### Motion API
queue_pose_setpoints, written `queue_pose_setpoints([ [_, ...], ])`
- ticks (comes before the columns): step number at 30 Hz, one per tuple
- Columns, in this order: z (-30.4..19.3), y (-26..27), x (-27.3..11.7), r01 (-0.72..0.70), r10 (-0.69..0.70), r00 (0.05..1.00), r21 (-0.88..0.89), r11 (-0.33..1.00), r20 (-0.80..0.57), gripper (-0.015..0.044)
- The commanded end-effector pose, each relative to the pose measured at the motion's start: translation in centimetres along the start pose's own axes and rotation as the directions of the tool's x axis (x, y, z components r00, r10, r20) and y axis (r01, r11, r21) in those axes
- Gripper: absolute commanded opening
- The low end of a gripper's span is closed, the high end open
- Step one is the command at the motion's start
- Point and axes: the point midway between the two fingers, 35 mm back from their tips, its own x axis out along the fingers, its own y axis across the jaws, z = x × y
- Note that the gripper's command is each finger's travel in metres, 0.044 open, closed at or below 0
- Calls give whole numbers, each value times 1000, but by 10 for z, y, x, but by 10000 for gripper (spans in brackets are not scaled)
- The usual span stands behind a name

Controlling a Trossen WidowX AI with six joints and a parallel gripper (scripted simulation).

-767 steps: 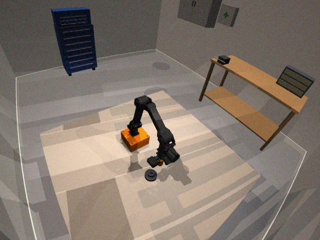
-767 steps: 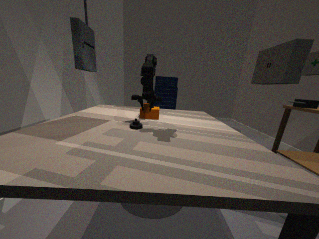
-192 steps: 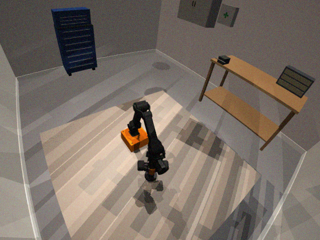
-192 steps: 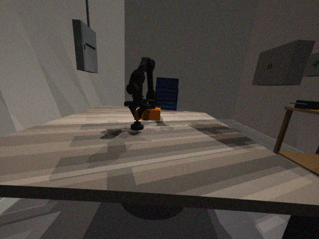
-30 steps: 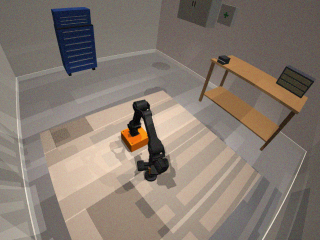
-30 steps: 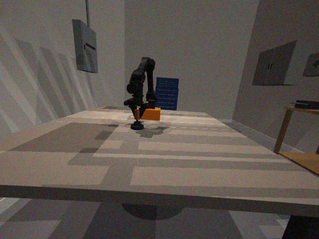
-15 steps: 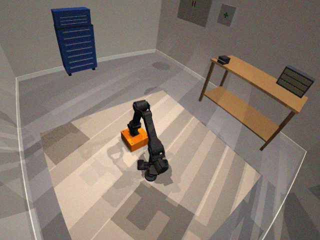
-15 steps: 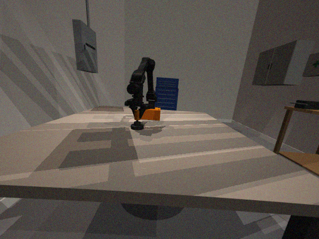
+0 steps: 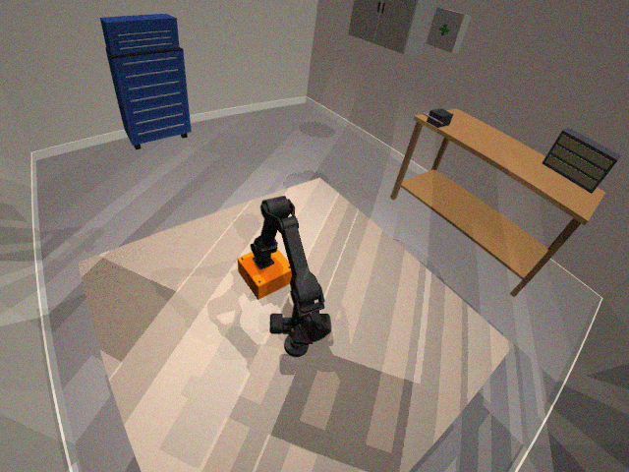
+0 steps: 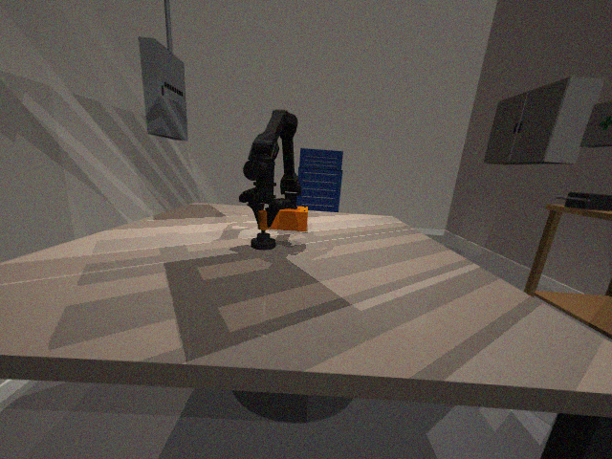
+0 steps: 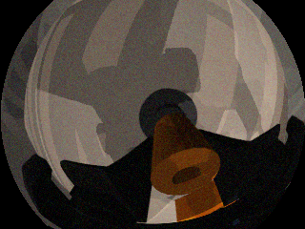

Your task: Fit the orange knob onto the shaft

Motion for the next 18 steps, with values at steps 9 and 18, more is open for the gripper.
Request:
queue_pose_setpoints([
  [9,2,1,1,-1,0,1000,194,981,4,0],
  [18,1,0,3,-1,0,1000,194,981,4,0],
])
